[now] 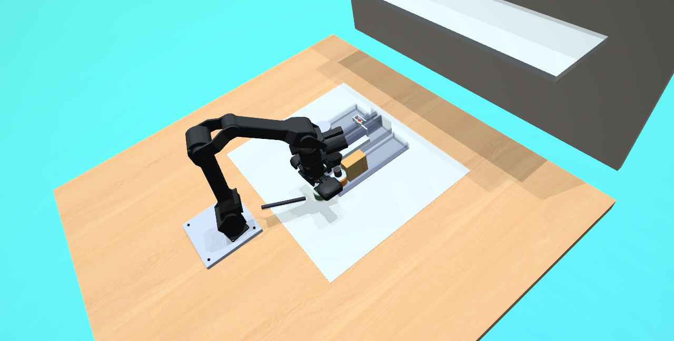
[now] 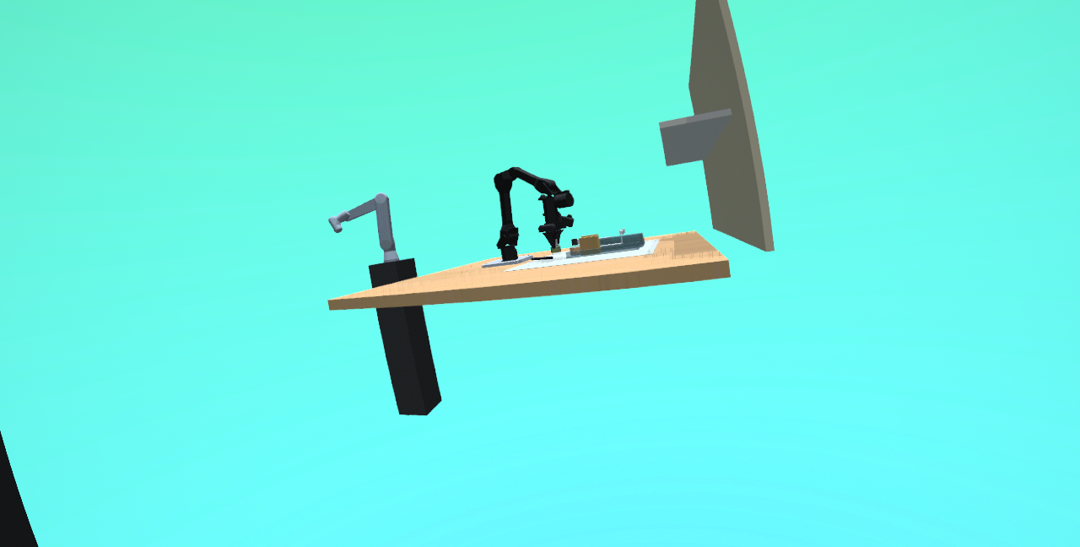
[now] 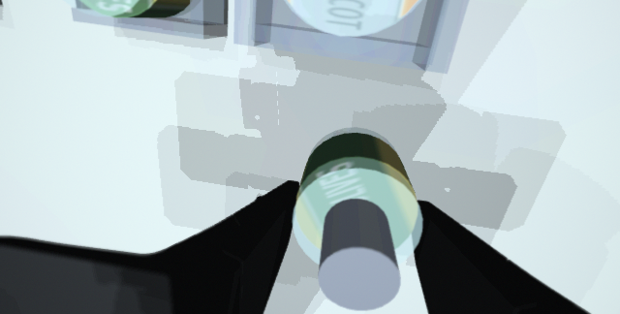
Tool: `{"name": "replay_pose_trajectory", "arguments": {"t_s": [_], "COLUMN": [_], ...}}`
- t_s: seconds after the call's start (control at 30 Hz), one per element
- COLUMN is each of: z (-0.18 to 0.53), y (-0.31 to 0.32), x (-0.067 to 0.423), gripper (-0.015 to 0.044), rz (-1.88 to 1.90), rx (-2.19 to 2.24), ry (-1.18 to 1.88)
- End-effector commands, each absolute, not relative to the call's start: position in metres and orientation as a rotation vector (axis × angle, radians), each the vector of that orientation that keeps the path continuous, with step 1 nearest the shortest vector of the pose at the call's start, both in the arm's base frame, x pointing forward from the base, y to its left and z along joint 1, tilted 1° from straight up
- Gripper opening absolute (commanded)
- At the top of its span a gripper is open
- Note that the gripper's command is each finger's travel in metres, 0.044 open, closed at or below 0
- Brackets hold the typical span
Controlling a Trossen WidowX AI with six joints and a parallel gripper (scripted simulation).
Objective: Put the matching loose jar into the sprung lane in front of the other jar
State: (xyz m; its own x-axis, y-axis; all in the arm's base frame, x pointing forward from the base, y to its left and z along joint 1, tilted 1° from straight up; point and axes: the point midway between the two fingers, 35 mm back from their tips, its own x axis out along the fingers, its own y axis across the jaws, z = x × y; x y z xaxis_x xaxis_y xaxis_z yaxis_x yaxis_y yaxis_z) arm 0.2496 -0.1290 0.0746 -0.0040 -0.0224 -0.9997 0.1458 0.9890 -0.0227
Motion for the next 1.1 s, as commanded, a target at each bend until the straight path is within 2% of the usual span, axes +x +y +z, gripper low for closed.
{"name": "replay_pose_trajectory", "arguments": {"t_s": [0.0,0.4,0.6,1.07], "z": [0.100,0.155,0.151,0.114], "y": [-0.131,-0.126,-0.120,-0.059], "x": [0.253,0.247,0.251,0.282], "gripper": [0.0000,0.0000,0.0000,0.0000], "rz": [-0.141,-0.141,-0.141,-0.144], "rx": [0.086,0.086,0.087,0.100], "ry": [1.550,1.550,1.550,1.547]}}
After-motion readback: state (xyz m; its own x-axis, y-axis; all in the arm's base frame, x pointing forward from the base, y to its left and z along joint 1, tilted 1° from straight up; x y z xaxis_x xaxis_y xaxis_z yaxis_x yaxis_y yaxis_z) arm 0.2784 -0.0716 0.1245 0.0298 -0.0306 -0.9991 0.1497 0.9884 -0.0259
